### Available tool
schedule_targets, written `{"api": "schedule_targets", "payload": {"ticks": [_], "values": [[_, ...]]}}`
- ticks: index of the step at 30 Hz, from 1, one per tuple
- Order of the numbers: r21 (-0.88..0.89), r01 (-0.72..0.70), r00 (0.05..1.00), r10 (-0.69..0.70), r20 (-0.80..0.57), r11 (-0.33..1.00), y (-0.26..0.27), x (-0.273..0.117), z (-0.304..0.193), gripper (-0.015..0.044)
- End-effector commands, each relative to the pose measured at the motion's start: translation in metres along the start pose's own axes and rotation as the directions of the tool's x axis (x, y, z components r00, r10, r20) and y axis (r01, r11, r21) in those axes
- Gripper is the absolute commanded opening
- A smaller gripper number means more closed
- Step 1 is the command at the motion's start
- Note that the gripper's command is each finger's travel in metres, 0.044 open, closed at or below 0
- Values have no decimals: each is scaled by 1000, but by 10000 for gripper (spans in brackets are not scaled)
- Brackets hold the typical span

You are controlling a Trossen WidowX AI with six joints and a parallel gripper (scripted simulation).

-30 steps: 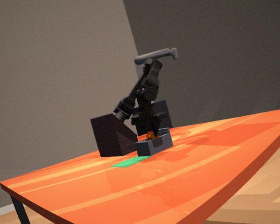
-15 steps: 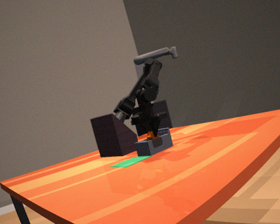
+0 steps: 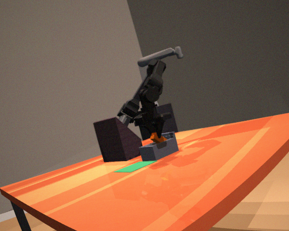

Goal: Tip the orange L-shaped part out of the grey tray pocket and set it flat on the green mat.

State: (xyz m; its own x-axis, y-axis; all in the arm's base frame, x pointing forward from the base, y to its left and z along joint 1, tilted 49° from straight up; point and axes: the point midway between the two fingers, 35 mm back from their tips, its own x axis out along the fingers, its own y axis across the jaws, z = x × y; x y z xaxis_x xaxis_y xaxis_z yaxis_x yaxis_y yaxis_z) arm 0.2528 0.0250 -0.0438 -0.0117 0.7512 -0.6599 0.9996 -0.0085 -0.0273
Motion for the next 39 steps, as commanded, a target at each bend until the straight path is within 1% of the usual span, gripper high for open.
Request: {"api": "schedule_targets", "payload": {"ticks": [1,39], "values": [[-5,-1,1000,1,4,1000,1,-7,0,0],[-3,0,1000,0,5,1000,1,-68,0,0]]}}
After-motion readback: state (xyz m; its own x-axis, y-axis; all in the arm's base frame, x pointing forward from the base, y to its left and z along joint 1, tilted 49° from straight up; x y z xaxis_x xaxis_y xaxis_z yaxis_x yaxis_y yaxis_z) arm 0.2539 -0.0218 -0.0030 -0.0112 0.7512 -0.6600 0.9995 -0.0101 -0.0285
